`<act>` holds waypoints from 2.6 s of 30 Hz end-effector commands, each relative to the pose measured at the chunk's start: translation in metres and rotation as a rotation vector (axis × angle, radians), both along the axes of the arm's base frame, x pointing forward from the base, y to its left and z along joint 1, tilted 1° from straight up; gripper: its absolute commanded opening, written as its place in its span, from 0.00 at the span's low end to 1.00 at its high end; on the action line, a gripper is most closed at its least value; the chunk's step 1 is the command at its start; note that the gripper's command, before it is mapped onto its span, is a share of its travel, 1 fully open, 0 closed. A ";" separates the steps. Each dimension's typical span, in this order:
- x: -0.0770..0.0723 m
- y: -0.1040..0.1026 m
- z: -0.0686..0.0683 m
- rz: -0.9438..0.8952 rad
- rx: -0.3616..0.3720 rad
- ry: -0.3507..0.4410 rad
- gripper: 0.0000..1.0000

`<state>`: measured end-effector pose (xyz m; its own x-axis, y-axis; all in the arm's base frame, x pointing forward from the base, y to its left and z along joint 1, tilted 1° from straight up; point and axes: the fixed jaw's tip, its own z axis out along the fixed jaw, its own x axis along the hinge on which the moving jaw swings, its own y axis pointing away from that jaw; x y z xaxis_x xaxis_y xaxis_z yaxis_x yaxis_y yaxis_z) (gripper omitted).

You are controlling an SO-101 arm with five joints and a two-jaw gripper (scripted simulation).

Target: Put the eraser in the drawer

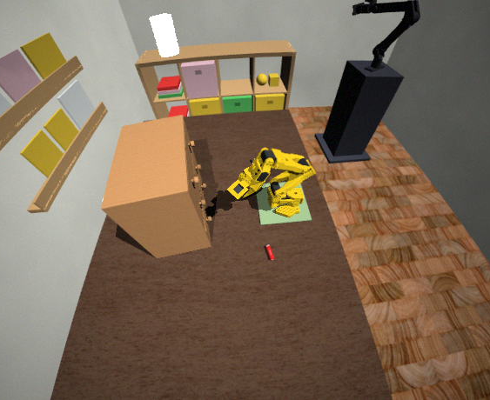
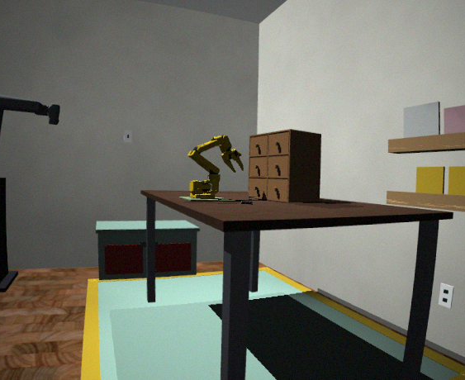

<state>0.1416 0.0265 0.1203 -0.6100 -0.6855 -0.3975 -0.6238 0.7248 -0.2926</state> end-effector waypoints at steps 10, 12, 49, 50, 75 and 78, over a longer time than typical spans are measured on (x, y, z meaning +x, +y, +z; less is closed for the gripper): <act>0.002 -0.001 0.005 -0.255 0.139 -0.001 0.21; 0.003 -0.001 0.005 -0.299 0.164 0.003 0.21; 0.005 -0.002 0.006 -0.538 0.296 0.019 0.21; 0.005 -0.002 0.006 -0.538 0.296 0.019 0.21; 0.000 -0.012 -0.002 -0.608 0.262 0.095 0.26; -0.004 -0.019 -0.007 -0.659 0.240 0.154 0.30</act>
